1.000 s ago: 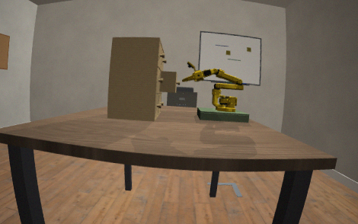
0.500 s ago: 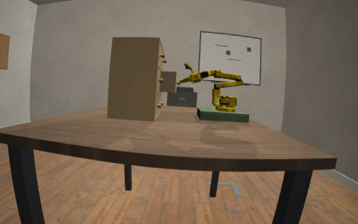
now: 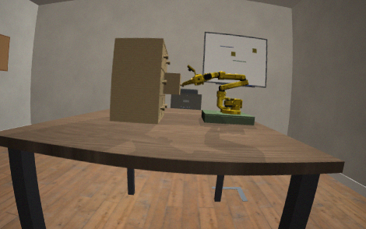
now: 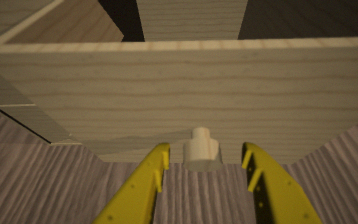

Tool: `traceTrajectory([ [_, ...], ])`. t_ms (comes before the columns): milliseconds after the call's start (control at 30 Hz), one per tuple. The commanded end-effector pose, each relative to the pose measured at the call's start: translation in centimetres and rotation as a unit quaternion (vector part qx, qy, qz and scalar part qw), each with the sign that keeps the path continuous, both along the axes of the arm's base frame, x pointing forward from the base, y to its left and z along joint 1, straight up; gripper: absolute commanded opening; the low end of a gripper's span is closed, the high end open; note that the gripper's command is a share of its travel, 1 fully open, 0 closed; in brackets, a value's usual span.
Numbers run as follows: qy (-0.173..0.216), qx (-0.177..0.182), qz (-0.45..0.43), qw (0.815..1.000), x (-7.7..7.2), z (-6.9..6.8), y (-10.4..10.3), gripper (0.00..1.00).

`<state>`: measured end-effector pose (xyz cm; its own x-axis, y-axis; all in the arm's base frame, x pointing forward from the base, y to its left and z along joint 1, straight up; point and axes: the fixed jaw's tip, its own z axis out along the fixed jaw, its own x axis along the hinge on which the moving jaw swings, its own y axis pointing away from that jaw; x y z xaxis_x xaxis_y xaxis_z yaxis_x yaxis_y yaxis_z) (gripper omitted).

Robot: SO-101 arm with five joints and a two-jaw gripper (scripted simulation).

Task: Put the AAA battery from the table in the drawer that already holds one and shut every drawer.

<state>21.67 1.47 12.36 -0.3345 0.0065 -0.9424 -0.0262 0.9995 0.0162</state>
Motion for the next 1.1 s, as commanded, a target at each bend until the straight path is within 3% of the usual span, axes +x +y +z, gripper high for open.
traceTrajectory([
  [0, 0.004, -0.002, 0.004, 1.000, 0.00, -0.35, 0.14, 0.21],
  [1067, 0.004, -0.002, 0.007, 1.000, -0.01, -0.71, 0.28, 0.21],
])
